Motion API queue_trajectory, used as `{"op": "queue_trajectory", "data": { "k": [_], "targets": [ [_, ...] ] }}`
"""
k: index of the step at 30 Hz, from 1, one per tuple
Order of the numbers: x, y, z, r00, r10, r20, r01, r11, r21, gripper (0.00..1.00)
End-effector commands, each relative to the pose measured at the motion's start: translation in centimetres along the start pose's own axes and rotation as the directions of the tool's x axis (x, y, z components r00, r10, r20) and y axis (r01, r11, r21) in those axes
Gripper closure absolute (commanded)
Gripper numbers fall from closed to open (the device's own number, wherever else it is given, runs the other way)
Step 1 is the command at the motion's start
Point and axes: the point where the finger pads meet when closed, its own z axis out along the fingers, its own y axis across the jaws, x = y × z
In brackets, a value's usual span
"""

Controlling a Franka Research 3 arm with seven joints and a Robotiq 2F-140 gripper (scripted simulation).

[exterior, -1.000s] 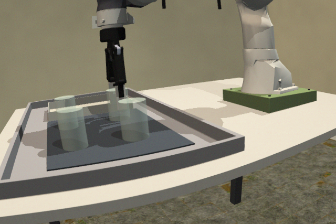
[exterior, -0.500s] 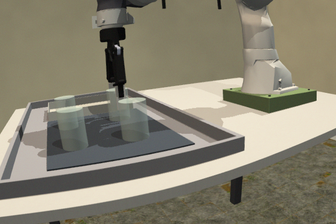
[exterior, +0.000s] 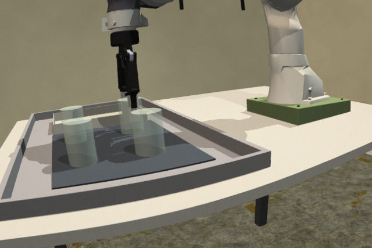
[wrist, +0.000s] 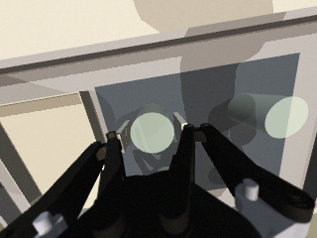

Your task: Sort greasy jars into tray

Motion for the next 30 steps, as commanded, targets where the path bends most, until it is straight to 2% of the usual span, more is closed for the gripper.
{"op": "queue_trajectory", "data": {
  "k": [1,4,30],
  "targets": [
    [0.04,0.00,0.11,1.000,0.001,-0.001,-0.001,1.000,0.001,0.46],
    [0.04,0.00,0.11,1.000,0.001,-0.001,-0.001,1.000,0.001,0.49],
    [0.04,0.00,0.11,1.000,0.001,-0.001,-0.001,1.000,0.001,0.52]
  ]
}}
